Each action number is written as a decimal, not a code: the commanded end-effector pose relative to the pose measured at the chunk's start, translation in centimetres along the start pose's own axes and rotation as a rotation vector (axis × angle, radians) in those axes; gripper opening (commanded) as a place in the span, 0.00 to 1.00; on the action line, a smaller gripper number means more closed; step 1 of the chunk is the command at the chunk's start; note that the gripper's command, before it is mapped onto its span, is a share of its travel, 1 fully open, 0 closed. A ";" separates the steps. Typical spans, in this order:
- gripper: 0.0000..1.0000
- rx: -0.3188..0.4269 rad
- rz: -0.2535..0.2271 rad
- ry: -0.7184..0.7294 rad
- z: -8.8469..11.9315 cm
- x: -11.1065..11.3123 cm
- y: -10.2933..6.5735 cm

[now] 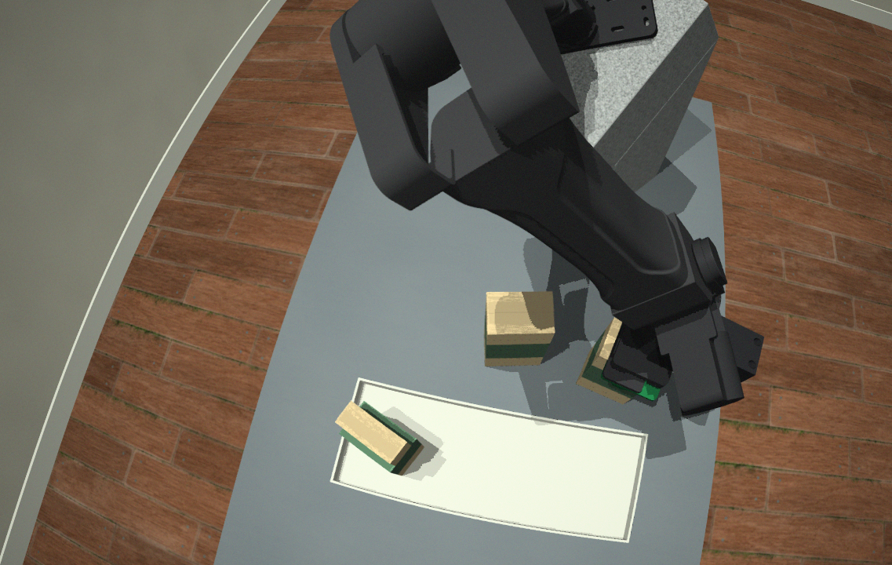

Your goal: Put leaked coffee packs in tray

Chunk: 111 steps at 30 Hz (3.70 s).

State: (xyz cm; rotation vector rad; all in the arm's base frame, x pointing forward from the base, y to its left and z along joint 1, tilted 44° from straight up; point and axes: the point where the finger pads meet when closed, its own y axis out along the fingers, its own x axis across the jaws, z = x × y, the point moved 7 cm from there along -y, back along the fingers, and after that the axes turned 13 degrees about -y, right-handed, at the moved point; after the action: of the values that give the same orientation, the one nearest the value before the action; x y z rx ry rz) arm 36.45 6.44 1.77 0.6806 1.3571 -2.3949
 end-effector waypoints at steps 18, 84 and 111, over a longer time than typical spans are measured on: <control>0.79 -0.014 0.005 -0.006 -0.3 -0.1 -0.2; 0.26 -0.008 0.011 -0.003 -0.1 -0.1 -1.4; 0.26 -0.023 0.028 0.016 -0.3 -1.1 -6.6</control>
State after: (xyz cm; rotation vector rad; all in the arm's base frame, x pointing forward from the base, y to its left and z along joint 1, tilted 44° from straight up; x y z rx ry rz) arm 33.72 8.64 5.35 0.6744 1.3564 -2.4096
